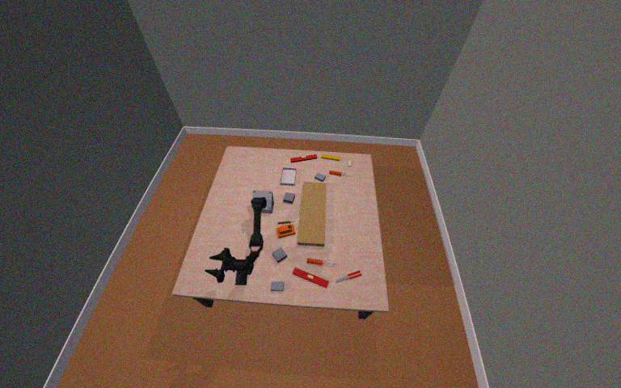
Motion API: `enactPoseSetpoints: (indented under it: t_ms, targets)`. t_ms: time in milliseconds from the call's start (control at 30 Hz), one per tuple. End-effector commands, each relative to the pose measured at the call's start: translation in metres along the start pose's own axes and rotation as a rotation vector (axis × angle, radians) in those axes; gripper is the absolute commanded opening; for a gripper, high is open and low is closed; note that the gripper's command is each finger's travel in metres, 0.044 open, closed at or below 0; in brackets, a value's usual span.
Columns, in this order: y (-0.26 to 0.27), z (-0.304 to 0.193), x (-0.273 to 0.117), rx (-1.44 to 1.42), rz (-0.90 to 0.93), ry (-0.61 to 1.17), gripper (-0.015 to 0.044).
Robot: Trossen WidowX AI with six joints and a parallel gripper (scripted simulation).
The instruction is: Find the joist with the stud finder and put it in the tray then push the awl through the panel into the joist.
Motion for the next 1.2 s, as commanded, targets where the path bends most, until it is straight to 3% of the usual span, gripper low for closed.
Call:
enactPoseSetpoints:
  t_ms: [0, 300, 600, 900, 1167]
  targets:
    - [0.0, 0.002, 0.0, 0.002, 0.002, -0.006, 0.0426]
    - [-0.04, 0.109, 0.03, -0.111, -0.081, -0.448, 0.044]
    - [-0.099, 0.198, 0.011, -0.214, -0.329, -0.912, 0.044]
    - [-0.167, 0.257, -0.059, -0.343, -0.848, -1.294, 0.044]
    - [-0.22, 0.261, -0.143, -0.311, -1.456, -1.462, 0.044]
Point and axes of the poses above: the point midway between the two fingers, 35 mm back from their tips, its own x axis out along the fingers, its own y axis across the jaws, z = x × y, the point moved 7 cm from there along -x, back along the fingers, and after that the axes turned 7 degrees about -x, right-handed, at the moved point
